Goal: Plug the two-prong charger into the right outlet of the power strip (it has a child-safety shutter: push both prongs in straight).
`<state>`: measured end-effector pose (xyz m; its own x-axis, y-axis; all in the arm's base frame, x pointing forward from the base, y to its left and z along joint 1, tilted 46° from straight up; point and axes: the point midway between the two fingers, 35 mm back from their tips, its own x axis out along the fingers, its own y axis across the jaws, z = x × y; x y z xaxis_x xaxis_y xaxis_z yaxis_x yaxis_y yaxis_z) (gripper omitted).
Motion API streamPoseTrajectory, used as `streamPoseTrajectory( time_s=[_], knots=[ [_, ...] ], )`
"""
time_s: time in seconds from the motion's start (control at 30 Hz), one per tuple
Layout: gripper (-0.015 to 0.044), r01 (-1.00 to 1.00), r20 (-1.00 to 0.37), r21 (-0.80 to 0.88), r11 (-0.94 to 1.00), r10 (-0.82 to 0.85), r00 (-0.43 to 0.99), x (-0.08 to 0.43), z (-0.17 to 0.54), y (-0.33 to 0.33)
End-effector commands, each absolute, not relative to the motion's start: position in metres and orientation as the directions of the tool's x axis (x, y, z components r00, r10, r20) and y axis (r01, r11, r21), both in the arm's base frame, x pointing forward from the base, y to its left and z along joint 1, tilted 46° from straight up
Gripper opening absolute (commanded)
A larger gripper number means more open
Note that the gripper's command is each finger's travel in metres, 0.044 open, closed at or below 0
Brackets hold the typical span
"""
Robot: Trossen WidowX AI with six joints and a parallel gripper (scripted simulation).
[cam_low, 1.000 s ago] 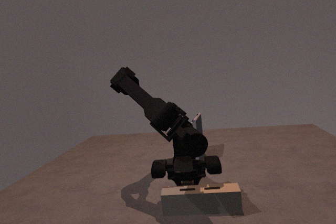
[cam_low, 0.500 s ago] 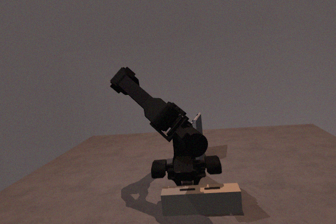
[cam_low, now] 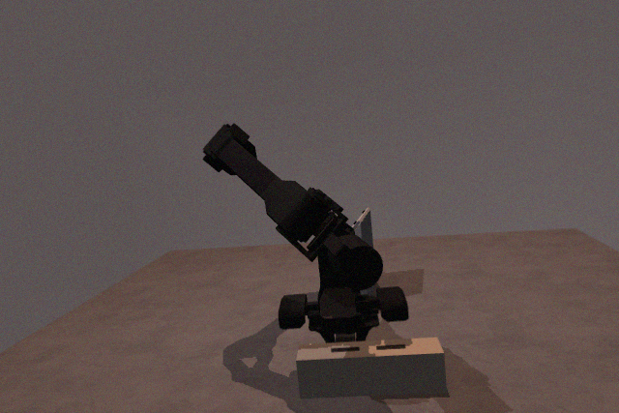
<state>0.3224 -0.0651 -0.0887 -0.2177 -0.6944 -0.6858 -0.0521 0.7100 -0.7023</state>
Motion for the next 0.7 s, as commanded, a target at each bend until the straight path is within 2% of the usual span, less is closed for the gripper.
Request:
streamPoseTrajectory(
  time_s=[0.0, 0.67],
  knots=[
    [0.0, -0.029, -0.69, -0.706, 0.708, -0.696, -0.197, 0.3305, -0.088, -0.0668],
    [0.0, -0.053, -0.685, -0.702, 0.71, -0.695, -0.219, 0.3222, -0.0891, -0.0651]
  ],
)
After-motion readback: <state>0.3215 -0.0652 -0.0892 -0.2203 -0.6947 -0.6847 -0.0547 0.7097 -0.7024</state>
